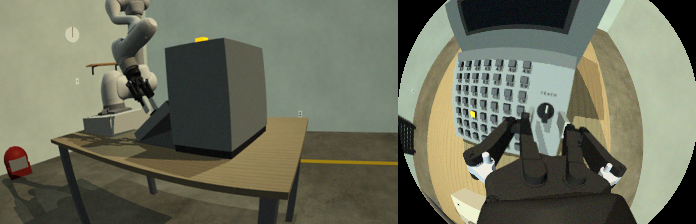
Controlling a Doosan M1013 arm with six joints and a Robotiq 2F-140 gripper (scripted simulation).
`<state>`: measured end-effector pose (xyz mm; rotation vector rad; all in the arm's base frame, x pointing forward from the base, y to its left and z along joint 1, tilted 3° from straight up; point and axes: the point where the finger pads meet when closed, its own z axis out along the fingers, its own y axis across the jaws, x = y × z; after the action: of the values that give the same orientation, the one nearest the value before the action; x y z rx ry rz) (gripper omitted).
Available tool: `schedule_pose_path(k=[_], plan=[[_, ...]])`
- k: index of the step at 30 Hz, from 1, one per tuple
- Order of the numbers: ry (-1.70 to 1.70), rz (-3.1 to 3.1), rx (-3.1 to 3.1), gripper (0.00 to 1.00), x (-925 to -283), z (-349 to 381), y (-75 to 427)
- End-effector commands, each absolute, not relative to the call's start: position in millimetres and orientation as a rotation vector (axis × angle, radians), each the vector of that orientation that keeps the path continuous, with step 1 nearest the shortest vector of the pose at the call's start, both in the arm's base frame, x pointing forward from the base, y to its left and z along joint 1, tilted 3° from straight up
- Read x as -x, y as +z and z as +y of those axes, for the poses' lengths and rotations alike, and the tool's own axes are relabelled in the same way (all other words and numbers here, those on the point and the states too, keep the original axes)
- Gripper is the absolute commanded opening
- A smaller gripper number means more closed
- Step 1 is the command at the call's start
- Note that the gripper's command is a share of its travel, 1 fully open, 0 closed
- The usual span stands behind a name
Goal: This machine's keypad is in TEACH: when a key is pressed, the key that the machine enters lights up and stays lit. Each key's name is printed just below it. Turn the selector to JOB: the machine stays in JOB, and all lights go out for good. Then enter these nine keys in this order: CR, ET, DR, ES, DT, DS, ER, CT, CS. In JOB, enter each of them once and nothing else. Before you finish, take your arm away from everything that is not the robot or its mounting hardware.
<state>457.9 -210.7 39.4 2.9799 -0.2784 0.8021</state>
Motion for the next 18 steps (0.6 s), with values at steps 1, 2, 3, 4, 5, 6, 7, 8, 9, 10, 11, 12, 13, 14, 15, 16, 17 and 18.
schedule_pose_path(k=[1, 2, 3, 4, 5, 6, 7, 8, 9, 10, 11, 12, 13, 14, 15, 16, 17, 18], plan=[[0.802, -0.278, -2.980, 0.33, -457.9, -210.7, 39.5], [0.802, -0.278, -2.980, 0.33, -457.9, -210.7, 39.5], [0.802, -0.278, -2.980, 0.33, -457.9, -210.7, 39.5], [0.802, -0.278, -2.980, 0.33, -457.9, -210.7, 39.5], [0.802, -0.278, -2.980, 0.33, -457.9, -210.7, 39.5], [0.802, -0.278, -2.980, 0.33, -457.9, -210.7, 39.5], [0.802, -0.278, -2.980, 0.33, -457.9, -210.7, 39.5], [0.802, -0.278, -2.980, 0.33, -457.9, -210.7, 39.5], [0.802, -0.278, -2.980, 0.33, -457.9, -210.7, 39.4], [0.802, -0.278, -2.980, 0.33, -458.0, -210.7, 39.3], [0.802, -0.278, -2.980, 0.33, -458.0, -210.7, 39.2], [0.802, -0.278, -2.980, 0.33, -458.1, -210.7, 39.1], [0.802, -0.278, -2.980, 0.33, -458.1, -210.7, 39.1], [0.802, -0.278, -2.980, 0.33, -458.1, -210.7, 39.1], [0.802, -0.278, -2.980, 0.33, -458.3, -210.7, 38.8], [0.802, -0.278, -2.980, 0.33, -458.4, -210.8, 38.6], [0.802, -0.278, -2.980, 0.33, -458.6, -210.8, 38.2], [0.802, -0.278, -2.980, 0.33, -458.9, -210.8, 37.8]])
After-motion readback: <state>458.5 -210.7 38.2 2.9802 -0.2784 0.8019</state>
